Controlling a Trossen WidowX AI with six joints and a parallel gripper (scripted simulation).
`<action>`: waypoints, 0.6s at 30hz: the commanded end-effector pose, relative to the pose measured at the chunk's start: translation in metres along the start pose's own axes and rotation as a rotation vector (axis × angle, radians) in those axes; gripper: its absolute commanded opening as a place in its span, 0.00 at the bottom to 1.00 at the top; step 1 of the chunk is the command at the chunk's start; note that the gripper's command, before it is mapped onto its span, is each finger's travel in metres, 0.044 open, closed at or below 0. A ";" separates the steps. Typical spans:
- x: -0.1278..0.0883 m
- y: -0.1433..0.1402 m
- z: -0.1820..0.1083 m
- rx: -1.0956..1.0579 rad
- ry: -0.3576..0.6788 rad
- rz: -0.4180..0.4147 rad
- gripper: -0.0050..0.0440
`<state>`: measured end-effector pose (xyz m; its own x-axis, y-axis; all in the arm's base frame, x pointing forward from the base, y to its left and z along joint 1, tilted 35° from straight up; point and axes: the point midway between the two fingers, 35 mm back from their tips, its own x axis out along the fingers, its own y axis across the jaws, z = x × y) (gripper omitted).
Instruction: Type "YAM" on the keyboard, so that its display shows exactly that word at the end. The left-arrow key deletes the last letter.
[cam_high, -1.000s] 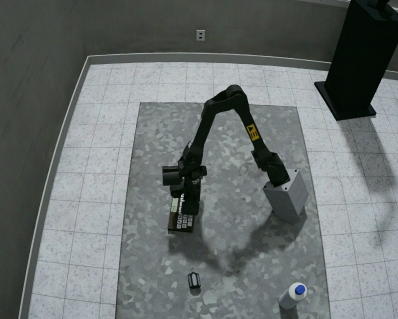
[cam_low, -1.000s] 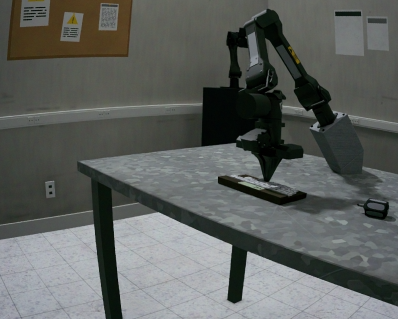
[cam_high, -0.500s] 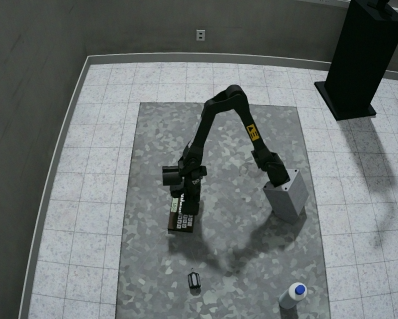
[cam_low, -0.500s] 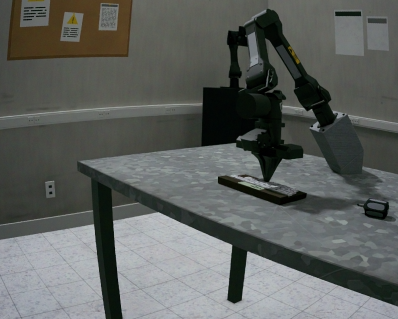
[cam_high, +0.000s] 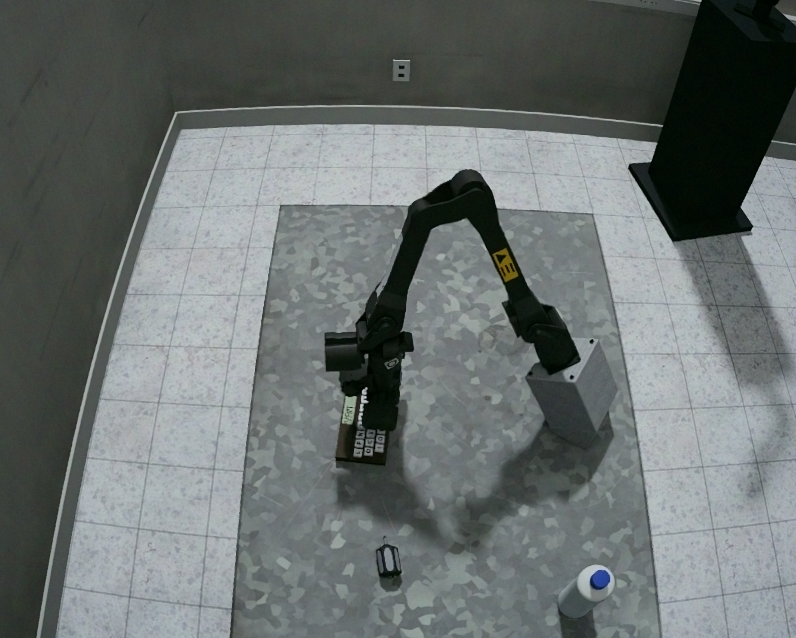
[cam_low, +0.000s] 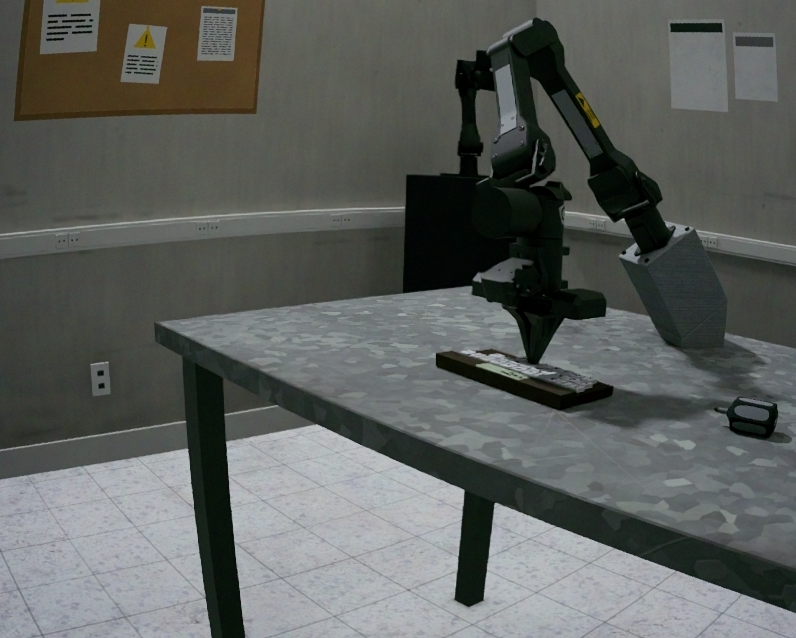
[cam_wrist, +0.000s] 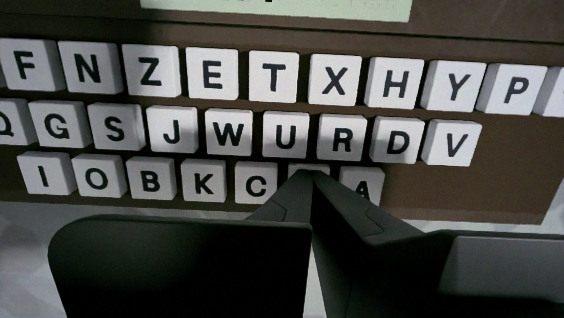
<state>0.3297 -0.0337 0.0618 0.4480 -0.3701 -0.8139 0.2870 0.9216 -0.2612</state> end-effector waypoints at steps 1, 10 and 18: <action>-0.001 -0.002 0.001 0.001 -0.004 0.000 0.00; -0.002 -0.001 0.003 0.004 -0.009 0.002 0.00; -0.041 -0.001 0.007 0.014 -0.026 0.004 0.00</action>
<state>0.3181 -0.0241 0.0822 0.4477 -0.3698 -0.8141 0.2831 0.9223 -0.2633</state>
